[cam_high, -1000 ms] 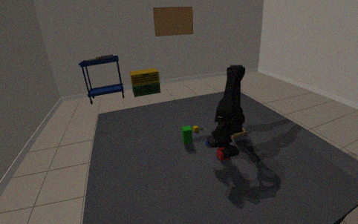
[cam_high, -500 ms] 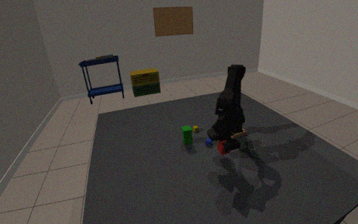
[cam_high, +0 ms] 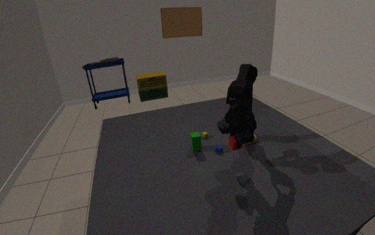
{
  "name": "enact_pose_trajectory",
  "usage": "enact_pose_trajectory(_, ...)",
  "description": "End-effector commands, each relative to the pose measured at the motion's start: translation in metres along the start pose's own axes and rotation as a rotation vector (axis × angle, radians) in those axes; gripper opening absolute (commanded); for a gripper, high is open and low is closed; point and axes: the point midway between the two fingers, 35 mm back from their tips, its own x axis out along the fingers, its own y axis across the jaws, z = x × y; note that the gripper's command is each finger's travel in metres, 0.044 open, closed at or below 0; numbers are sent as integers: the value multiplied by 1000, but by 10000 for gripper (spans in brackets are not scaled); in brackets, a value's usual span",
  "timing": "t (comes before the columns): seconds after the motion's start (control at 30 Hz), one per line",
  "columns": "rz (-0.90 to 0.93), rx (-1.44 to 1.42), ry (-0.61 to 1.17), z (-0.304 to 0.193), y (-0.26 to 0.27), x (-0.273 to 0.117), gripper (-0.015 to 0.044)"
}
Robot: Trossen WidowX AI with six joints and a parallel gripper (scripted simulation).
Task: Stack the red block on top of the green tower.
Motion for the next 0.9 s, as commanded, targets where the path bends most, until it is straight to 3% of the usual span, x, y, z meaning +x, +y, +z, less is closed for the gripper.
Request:
enact_pose_trajectory(0.0, 4, 4, -7, 1, 1, -10, 0)
enact_pose_trajectory(0.3, 5, 9, -8, 5, -2, -10, 0)
enact_pose_trajectory(0.87, -2, 36, -27, 66, -46, -11, 0)
